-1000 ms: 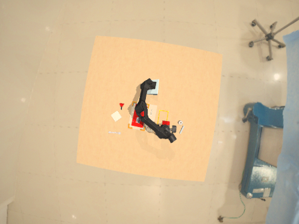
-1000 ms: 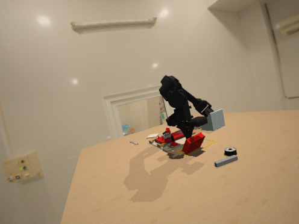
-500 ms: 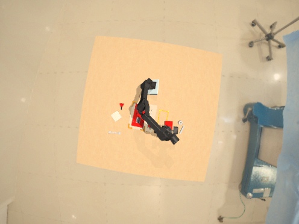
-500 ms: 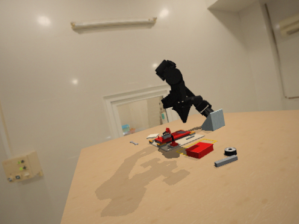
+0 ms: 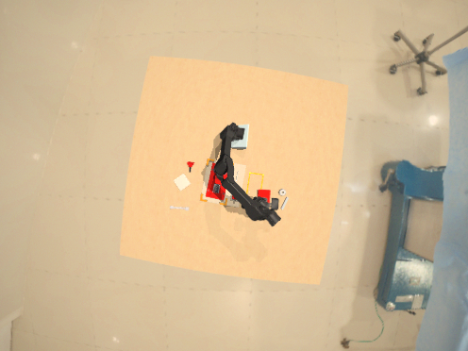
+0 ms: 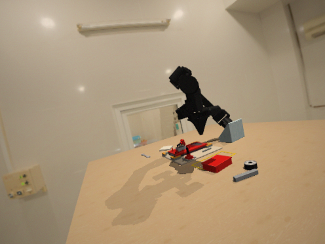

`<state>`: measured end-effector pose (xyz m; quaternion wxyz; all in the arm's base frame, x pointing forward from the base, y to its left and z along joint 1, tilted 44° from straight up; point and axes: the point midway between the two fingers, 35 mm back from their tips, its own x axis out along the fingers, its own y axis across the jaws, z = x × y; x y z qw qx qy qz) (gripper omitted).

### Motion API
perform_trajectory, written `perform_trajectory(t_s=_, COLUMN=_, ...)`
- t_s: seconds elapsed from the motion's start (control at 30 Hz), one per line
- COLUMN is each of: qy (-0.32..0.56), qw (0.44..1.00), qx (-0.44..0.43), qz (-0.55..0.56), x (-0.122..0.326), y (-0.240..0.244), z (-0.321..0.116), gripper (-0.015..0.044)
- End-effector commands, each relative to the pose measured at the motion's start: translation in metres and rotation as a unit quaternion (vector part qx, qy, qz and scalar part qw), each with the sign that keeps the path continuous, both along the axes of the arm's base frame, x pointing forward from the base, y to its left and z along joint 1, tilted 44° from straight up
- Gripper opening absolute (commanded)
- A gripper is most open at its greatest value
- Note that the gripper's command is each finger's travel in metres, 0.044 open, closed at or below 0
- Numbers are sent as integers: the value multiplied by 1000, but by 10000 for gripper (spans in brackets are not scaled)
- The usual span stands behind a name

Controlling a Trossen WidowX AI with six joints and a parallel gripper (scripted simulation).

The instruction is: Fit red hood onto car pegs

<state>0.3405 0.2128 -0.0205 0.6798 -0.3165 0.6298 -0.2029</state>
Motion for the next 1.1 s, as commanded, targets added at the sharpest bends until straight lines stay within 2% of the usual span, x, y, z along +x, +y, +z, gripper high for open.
perform_trajectory(t_s=0.0, qy=0, qw=1000, qx=1, qz=2, x=0, y=1, z=0, gripper=0)
perform_trajectory(t_s=0.07, qy=0, qw=1000, qx=1, qz=2, x=0, y=1, z=0, gripper=0)
perform_trajectory(t_s=0.13, qy=0, qw=1000, qx=1, qz=1, x=-1, y=1, z=-10, gripper=52)
perform_trajectory(t_s=0.27, qy=3, qw=1000, qx=1, qz=-4, x=-11, y=-3, z=-60, gripper=158)
perform_trajectory(t_s=0.63, qy=3, qw=1000, qx=1, qz=-4, x=-11, y=-6, z=-65, gripper=440)
perform_trajectory(t_s=1.07, qy=3, qw=1000, qx=1, qz=-4, x=-9, y=-13, z=-73, gripper=440)
